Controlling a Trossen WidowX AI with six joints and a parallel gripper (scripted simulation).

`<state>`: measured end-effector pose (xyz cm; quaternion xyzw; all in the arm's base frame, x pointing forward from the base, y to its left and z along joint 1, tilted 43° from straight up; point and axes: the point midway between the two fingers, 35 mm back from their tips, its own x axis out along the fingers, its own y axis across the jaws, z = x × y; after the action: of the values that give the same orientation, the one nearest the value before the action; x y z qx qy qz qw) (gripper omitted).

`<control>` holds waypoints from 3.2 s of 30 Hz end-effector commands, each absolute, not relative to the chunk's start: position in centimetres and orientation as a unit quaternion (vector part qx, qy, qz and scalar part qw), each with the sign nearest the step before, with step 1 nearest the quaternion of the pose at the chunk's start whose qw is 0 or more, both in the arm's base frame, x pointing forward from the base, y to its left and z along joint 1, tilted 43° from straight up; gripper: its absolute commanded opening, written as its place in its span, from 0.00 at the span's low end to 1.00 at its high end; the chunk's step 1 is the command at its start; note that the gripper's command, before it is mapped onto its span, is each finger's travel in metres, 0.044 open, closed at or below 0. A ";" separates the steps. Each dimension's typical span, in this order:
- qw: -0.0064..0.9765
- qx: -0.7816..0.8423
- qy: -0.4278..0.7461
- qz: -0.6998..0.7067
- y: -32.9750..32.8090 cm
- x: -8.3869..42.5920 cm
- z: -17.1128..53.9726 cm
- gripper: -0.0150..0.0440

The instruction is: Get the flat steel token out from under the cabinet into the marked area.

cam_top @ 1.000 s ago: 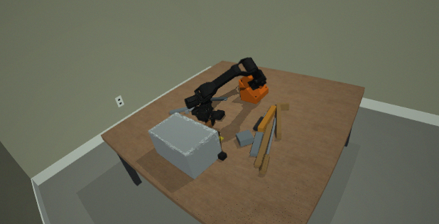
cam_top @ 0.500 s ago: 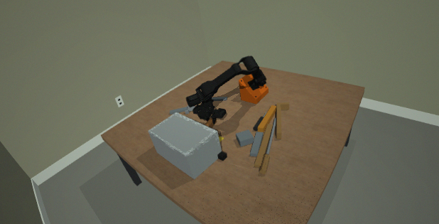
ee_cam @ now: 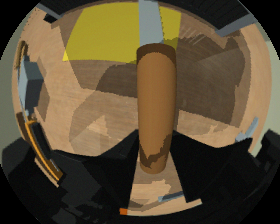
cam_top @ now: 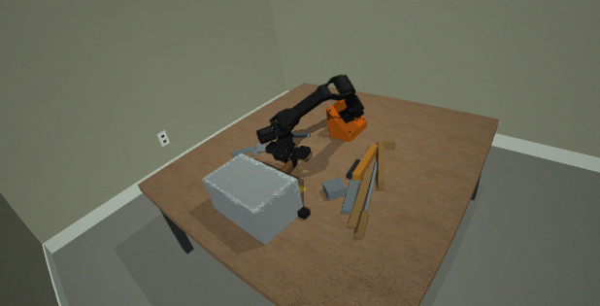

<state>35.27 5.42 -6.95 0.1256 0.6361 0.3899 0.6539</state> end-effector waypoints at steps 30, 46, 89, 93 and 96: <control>0.653 0.126 0.637 0.390 4.1 31.6 -7.7 0.25; 0.652 0.126 0.638 0.390 3.4 29.7 -8.1 0.25; 0.652 0.125 0.639 0.389 1.0 23.9 -9.3 0.25; 0.652 0.125 0.639 0.389 0.9 23.6 -9.4 0.25; 0.653 0.125 0.639 0.387 0.8 23.9 -9.4 0.25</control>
<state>23.89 0.85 -9.37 0.1254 0.6390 0.3874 0.6526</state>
